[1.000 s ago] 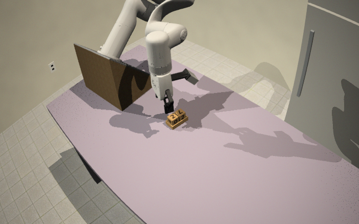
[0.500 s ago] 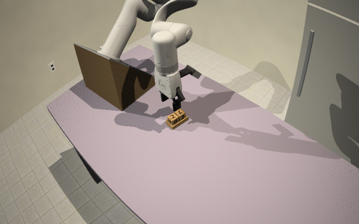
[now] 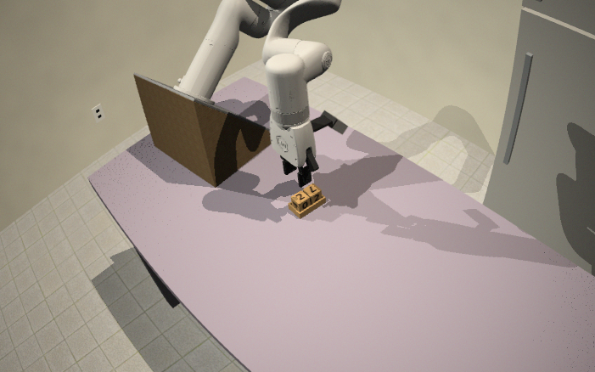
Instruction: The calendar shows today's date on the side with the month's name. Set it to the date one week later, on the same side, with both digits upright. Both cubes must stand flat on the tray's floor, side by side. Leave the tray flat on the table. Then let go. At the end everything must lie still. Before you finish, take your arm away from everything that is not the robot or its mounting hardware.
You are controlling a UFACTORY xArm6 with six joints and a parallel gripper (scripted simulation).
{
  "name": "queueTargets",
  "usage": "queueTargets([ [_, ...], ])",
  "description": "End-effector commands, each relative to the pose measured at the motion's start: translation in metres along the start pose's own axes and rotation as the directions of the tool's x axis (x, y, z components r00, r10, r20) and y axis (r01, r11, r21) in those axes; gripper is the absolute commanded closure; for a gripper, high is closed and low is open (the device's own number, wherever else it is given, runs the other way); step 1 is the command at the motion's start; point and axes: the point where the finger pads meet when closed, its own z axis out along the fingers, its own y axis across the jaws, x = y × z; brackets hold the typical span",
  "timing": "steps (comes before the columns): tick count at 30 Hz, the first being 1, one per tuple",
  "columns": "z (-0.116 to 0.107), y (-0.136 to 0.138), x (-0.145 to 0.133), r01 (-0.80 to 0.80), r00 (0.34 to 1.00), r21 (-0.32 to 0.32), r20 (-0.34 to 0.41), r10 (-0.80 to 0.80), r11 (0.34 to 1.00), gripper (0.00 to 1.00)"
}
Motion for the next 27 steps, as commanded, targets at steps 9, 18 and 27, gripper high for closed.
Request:
queueTargets([
  [9, -0.0009, 0.0011, 0.0, 0.001, 1.0, -0.003, 0.001, -0.001, 1.0, 0.51],
  [18, -0.0008, 0.0011, 0.0, 0.001, 1.0, -0.003, 0.001, -0.001, 1.0, 0.51],
  [27, 0.0021, 0.0011, 0.0, 0.001, 1.0, -0.003, 0.0, -0.001, 1.0, 0.51],
])
